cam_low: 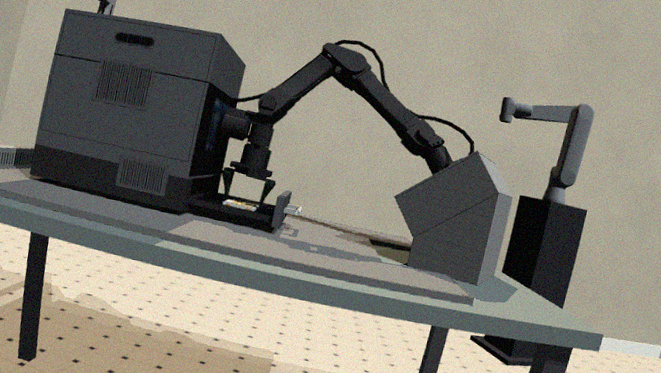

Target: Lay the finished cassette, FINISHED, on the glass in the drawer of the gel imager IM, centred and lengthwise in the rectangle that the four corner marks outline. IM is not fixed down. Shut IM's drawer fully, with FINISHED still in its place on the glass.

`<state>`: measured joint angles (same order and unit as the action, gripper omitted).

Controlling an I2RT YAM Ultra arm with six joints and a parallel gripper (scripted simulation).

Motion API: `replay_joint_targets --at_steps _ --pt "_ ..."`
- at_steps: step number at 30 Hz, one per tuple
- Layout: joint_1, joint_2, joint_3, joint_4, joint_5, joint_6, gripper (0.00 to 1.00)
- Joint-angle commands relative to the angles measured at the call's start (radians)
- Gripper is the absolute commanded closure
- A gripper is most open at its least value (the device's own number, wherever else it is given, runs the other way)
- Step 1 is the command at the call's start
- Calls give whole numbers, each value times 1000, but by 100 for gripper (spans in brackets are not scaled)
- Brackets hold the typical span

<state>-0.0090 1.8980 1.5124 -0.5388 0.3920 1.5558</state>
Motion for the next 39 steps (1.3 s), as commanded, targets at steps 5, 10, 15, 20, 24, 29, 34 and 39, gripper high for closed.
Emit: replay_joint_targets --at_steps 5,10,15,20,24,29,34,39 --pt "28 -44 -12 -4 15 5 9" --pt "28 -45 -16 -6 15 5 9" --pt "29 -46 10 -7 15 6 9" --pt "30 -49 8 -14 16 9 9" --pt "35 -61 -2 -27 19 12 9" --pt "41 -77 -8 -44 23 18 9" --pt "47 -89 -9 -59 27 23 9" --pt "52 -101 -7 -73 30 27 9"
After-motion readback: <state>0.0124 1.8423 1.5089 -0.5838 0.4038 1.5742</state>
